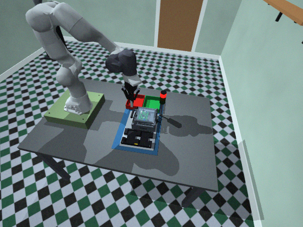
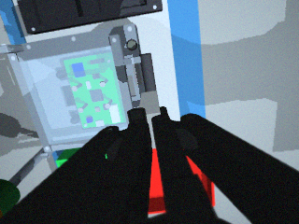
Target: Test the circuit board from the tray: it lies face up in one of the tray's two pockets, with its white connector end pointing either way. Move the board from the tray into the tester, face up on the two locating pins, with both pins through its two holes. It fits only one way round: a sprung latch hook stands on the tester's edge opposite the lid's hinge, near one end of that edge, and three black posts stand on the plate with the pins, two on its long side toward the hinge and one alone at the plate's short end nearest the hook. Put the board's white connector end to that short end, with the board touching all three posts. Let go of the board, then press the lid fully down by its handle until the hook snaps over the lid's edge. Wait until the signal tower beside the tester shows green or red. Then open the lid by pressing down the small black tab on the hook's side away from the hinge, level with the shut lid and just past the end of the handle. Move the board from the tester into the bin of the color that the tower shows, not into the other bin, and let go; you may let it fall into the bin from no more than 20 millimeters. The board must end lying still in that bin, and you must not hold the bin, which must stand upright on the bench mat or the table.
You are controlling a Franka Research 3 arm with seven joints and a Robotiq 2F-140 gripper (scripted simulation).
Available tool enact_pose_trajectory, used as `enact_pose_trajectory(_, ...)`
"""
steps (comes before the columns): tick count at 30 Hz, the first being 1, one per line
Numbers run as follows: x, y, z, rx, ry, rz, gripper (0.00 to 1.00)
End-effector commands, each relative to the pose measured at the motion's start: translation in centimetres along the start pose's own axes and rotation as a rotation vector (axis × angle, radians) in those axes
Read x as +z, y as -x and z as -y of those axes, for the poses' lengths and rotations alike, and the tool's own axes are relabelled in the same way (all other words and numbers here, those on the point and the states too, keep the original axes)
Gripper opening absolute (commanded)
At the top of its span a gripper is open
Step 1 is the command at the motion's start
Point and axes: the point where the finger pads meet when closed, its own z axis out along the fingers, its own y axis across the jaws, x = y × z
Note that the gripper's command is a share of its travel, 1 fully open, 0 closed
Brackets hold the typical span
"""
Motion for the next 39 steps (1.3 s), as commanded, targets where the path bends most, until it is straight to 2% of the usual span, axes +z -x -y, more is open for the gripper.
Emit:
enact_pose_trajectory(1,-0.2,-0.1,0.1,0.006,-0.001,-0.002,0.00)
enact_pose_trajectory(16,-1.8,-0.1,0.1,0.006,-0.001,-0.002,0.00)
enact_pose_trajectory(29,-2.2,-0.1,0.1,0.006,-0.001,-0.002,0.00)
enact_pose_trajectory(35,-2.2,0.5,0.1,0.006,-0.001,-0.002,0.00)
enact_pose_trajectory(39,-2.2,1.9,0.2,0.006,-0.001,-0.002,0.00)
